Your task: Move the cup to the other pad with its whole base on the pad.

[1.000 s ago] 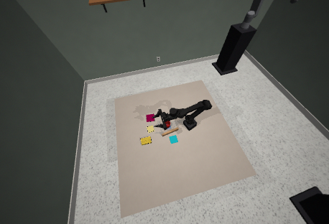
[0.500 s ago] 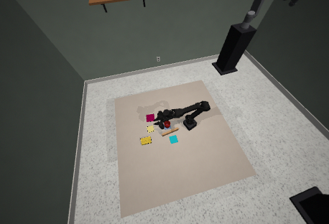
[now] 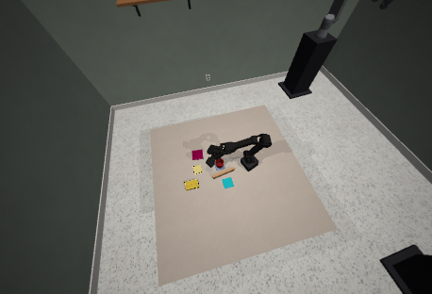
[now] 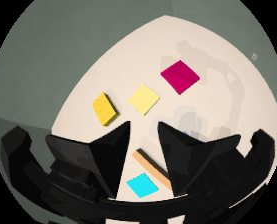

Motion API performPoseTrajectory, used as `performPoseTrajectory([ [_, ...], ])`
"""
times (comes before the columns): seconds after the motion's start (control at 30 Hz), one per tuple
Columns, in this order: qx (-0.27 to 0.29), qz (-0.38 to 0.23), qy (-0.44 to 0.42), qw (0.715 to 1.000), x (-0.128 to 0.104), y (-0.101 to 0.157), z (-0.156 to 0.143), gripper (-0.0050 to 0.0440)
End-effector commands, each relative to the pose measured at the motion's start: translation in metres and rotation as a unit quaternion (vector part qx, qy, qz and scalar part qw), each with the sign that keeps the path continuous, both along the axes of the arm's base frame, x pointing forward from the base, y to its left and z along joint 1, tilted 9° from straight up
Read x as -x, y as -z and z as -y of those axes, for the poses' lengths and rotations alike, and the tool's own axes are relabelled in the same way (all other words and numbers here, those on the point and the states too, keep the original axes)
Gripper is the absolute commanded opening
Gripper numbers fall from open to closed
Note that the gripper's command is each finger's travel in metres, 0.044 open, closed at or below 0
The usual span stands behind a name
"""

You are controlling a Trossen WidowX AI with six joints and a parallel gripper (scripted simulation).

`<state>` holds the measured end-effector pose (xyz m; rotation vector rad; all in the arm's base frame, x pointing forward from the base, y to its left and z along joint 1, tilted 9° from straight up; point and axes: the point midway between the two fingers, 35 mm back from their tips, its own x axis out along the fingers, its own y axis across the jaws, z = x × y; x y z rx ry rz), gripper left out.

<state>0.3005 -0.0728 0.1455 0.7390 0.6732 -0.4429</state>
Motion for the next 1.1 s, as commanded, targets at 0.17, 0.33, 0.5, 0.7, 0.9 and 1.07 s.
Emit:
performPoseTrajectory([
  [0.17,-0.093,-0.096,0.090,0.987,0.026,0.037,0.008,0.0148],
  [0.33,-0.169,-0.178,0.179,0.953,0.055,0.063,0.011,0.0148],
  [0.5,-0.219,-0.239,0.251,0.912,0.081,0.078,0.008,0.0148],
  [0.7,-0.251,-0.271,0.307,0.877,0.096,0.084,0.004,0.0148],
  [0.9,-0.251,-0.271,0.307,0.877,0.096,0.084,0.004,0.0148],
  [1.07,-0.251,-0.271,0.307,0.877,0.095,0.089,0.005,0.0148],
])
